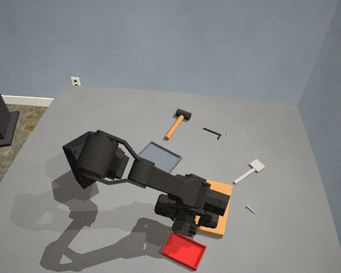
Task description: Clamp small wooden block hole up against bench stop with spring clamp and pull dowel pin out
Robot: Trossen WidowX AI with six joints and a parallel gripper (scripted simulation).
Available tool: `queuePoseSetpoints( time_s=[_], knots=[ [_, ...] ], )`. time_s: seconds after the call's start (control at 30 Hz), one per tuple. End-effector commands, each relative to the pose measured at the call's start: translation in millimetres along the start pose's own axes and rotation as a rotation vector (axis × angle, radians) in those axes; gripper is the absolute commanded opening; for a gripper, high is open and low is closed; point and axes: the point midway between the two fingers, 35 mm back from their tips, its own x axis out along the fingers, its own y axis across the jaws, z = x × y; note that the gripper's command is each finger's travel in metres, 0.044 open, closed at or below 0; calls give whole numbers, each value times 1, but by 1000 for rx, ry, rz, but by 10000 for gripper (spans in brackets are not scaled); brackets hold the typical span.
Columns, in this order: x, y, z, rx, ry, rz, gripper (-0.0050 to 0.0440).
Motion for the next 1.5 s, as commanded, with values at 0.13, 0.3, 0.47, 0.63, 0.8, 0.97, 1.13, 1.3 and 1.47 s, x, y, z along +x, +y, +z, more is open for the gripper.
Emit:
queuePoseSetpoints(
  time_s=[0.13,0.3,0.47,0.63,0.8,0.97,1.13,1.3,1.47],
  knots=[
    [0,0,0,-1,0,-1,415],
    [0,0,0,-1,0,-1,440],
    [-2,0,-1,0,1,-3,440],
    [-9,1,-3,2,3,-7,440],
    [-15,1,-5,3,5,-11,440],
    [-20,1,-6,4,6,-14,440],
    [-27,2,-7,5,7,-17,440],
    [-34,2,-8,6,8,-19,440],
    [-39,2,-9,6,8,-20,440]
  ],
)
